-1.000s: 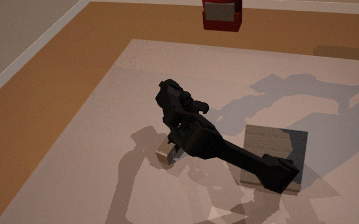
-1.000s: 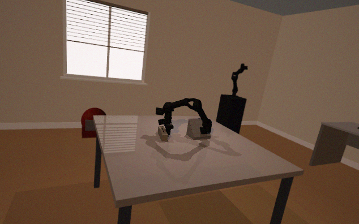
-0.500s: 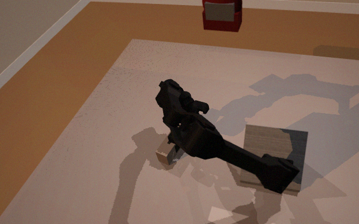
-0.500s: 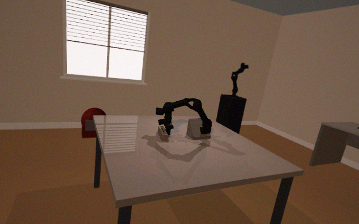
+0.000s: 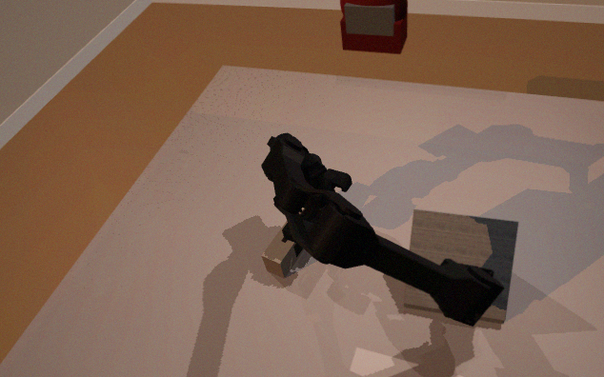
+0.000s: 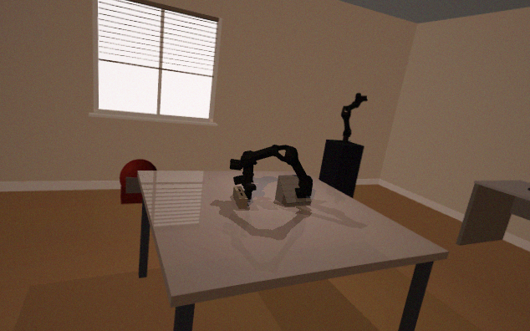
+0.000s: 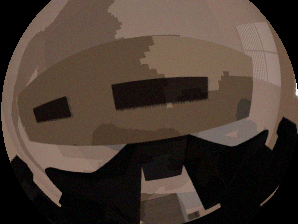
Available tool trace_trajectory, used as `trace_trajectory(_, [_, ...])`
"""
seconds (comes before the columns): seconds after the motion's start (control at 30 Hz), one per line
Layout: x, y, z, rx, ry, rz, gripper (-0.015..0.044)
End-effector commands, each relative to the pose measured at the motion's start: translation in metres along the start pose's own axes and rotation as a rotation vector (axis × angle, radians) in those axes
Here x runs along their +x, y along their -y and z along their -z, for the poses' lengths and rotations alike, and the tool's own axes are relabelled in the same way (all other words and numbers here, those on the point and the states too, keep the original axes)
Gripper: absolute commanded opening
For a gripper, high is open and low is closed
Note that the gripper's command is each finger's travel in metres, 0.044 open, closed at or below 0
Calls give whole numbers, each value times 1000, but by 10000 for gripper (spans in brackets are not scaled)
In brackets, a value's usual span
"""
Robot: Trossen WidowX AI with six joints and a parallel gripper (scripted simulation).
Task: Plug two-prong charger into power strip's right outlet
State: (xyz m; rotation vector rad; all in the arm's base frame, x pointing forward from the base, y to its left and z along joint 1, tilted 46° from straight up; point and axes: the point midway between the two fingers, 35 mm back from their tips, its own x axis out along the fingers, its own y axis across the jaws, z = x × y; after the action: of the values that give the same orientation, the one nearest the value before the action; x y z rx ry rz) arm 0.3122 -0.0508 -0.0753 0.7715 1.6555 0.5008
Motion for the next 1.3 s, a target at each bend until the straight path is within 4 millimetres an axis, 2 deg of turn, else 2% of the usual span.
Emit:
trace_trajectory(0.0, [-2, 0, -4, -9, 15, 1, 0])
trace_trajectory(1.27, [-3, 0, -7, -10, 15, 1, 0])
